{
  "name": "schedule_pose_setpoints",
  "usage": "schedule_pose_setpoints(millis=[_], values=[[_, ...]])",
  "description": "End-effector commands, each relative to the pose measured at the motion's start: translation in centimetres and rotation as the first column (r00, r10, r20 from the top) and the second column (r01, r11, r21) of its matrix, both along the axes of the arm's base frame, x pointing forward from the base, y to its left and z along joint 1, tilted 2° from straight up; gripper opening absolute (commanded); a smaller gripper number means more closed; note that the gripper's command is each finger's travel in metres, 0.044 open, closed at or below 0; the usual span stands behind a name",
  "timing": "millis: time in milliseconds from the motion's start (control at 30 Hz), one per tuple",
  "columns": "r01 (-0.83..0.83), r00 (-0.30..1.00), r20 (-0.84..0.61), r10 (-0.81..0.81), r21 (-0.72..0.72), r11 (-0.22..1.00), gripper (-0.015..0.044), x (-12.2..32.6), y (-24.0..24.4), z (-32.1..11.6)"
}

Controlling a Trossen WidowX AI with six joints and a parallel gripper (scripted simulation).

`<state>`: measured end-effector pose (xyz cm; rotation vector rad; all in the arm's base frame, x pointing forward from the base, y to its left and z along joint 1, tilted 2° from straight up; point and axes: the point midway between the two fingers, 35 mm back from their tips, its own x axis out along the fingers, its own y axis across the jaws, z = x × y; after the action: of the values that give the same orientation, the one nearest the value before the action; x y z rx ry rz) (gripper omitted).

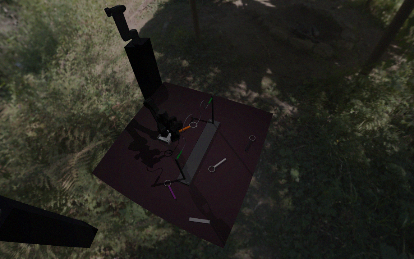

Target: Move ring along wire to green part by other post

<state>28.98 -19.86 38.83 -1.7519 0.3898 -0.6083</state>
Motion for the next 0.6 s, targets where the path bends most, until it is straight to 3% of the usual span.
schedule_pose_setpoints(millis=[0,567], values=[[0.005,1.000,0.014,-0.006,0.073,0.997,-0.0150,-0.2,-0.2,-1.0],[0.001,0.998,0.058,-0.031,0.463,0.886,-0.0150,-0.2,0.3,-7.3]])
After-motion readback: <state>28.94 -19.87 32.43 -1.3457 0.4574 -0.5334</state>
